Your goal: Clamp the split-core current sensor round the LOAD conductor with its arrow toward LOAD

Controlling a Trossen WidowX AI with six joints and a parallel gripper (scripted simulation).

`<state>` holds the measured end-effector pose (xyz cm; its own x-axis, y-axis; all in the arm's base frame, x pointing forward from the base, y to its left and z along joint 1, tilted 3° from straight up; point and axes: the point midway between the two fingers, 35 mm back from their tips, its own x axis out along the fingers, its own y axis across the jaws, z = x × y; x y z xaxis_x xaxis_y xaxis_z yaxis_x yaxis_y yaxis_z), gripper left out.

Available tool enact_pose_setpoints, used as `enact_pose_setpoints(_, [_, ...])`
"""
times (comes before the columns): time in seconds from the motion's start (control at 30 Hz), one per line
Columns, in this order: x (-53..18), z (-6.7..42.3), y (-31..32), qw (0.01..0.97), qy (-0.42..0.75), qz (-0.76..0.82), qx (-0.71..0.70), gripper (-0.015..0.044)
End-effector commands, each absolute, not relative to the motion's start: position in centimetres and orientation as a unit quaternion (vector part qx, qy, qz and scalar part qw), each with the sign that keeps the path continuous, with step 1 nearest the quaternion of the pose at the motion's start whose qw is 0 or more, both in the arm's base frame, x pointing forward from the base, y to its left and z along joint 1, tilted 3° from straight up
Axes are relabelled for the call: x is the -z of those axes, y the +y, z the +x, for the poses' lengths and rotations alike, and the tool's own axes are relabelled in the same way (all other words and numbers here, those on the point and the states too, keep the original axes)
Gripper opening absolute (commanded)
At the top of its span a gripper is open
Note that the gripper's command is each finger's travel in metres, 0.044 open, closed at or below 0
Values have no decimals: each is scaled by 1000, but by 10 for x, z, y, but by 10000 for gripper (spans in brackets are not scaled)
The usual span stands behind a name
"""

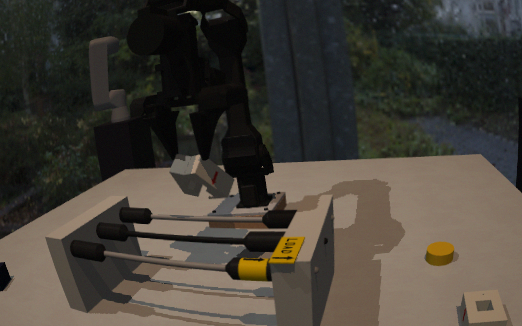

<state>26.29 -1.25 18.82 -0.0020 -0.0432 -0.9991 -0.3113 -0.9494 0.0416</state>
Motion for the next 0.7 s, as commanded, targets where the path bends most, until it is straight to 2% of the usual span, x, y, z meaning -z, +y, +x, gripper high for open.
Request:
enact_pose_setpoints(0.0, [-188,269,-13,144,177,-693,-684,0])
enact_pose_setpoints(0.67, [-186,289,-15,380,393,-614,-569,0])
